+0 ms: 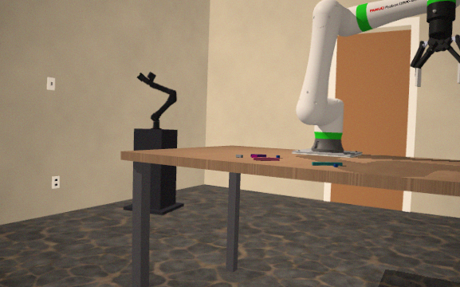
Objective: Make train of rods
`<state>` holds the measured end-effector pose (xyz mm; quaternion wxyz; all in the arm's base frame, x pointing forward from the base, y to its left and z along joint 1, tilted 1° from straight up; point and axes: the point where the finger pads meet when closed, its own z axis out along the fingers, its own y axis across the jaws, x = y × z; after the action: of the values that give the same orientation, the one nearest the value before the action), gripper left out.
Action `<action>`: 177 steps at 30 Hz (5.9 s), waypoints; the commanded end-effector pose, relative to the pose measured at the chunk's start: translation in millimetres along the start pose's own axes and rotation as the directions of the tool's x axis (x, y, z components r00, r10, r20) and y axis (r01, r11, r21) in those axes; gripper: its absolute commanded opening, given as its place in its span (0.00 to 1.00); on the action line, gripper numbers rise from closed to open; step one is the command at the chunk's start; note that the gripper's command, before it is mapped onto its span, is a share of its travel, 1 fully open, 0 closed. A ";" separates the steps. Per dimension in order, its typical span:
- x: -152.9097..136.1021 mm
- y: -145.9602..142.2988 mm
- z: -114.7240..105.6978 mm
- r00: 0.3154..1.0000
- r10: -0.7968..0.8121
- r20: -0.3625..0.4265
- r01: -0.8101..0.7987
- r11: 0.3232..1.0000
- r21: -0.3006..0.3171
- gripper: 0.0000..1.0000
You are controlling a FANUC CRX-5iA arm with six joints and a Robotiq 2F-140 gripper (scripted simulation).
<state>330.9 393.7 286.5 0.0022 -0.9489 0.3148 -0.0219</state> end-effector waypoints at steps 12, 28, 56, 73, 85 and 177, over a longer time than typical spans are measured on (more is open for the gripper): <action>0.0 -0.1 -0.2 1.000 0.000 0.000 0.000 1.000 0.000 1.00; 58.0 7.6 19.5 0.995 -0.098 0.002 0.098 0.995 -0.004 1.00; 247.6 93.8 88.6 0.902 -0.432 0.020 0.432 0.902 -0.009 1.00; 337.8 187.1 129.5 0.789 -0.613 0.029 0.614 0.790 -0.001 1.00; 377.4 253.5 152.9 0.705 -0.709 0.031 0.709 0.705 0.007 1.00; 416.7 505.8 226.1 0.345 -0.938 0.018 0.938 0.346 0.028 1.00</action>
<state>372.0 -262.9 68.0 0.0006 -0.9586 -0.2846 -0.0063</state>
